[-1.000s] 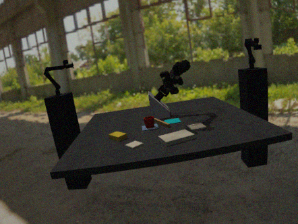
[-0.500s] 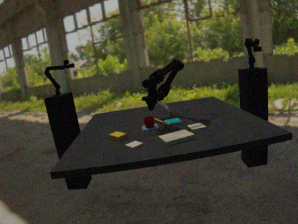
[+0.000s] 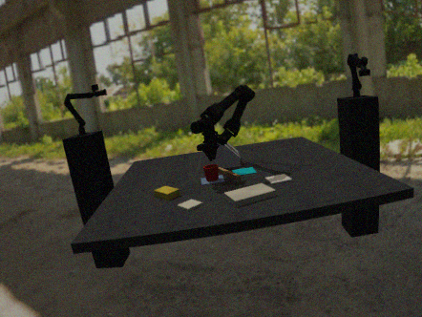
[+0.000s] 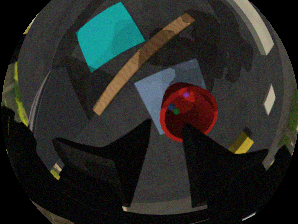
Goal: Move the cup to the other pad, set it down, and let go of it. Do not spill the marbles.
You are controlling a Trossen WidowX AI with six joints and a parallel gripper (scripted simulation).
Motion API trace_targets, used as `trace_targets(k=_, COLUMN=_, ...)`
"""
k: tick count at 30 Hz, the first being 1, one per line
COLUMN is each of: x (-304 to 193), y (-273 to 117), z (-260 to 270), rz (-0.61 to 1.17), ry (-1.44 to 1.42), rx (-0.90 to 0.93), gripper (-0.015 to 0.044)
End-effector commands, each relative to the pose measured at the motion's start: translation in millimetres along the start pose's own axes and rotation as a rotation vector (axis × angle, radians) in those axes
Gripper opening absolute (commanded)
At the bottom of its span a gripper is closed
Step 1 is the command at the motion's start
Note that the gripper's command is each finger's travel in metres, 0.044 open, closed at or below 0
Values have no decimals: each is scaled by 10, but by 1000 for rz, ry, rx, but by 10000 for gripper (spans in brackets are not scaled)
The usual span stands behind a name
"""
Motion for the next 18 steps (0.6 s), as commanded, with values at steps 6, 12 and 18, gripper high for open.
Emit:
trace_targets(k=6, x=-3, y=153, z=-5, rz=-5, ry=4, rx=4, gripper=148)
trace_targets(k=12, x=-4, y=252, z=-5, rz=-5, ry=4, rx=4, gripper=148)
trace_targets(k=18, x=-4, y=351, z=-2, rz=-5, ry=4, rx=4, gripper=148)
Point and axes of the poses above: the point midway between the two fingers, 35 mm back from their tips, its own y axis out along the fingers, its own z axis across the jaws, x = y × z, the point moved 8 cm from there along -y, back along the fingers, and after that the axes turned 11 degrees about -y, right-handed, at the moved point
